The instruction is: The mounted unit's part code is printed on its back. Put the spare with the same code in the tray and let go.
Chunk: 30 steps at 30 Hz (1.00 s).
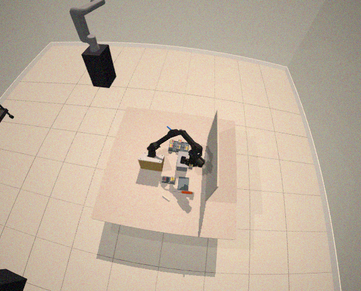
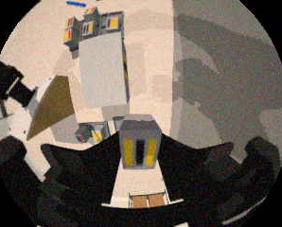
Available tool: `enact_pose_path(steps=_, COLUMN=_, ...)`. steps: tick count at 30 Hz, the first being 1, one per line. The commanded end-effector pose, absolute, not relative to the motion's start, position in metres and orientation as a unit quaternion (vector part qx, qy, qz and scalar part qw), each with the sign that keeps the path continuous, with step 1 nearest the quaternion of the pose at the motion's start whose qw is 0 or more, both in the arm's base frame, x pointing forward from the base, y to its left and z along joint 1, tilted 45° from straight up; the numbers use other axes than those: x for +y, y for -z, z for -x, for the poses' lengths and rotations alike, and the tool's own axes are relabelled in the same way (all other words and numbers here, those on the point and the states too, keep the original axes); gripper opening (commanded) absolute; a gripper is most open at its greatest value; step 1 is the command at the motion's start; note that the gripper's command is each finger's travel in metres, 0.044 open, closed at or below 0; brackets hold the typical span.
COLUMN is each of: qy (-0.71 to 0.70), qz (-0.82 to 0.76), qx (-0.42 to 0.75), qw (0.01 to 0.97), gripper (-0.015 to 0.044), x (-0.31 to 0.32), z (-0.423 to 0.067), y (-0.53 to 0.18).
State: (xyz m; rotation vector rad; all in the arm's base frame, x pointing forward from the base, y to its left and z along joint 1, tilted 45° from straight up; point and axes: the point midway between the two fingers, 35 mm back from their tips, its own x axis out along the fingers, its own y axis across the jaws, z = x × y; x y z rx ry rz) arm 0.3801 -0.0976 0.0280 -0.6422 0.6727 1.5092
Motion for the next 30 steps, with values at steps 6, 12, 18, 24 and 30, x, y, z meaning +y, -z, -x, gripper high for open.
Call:
enact_pose_path(steps=6, qy=-0.663, qz=0.280, qx=0.287, qw=0.632, gripper=0.0000, x=-0.142, z=-0.367, y=0.020)
enact_pose_path(steps=12, qy=-0.667, qz=0.275, qx=0.280, qw=0.633, gripper=0.0000, x=-0.168, z=-0.352, y=0.053)
enact_pose_path(steps=18, qy=-0.668, qz=0.275, qx=0.279, qw=0.633, gripper=0.0000, x=-0.170, z=-0.350, y=0.057)
enact_pose_path(steps=24, qy=-0.667, qz=0.275, qx=0.279, qw=0.633, gripper=0.0000, x=-0.166, z=-0.351, y=0.061)
enact_pose_path(steps=30, qy=-0.667, qz=0.275, qx=0.279, qw=0.633, gripper=0.0000, x=-0.163, z=-0.352, y=0.066)
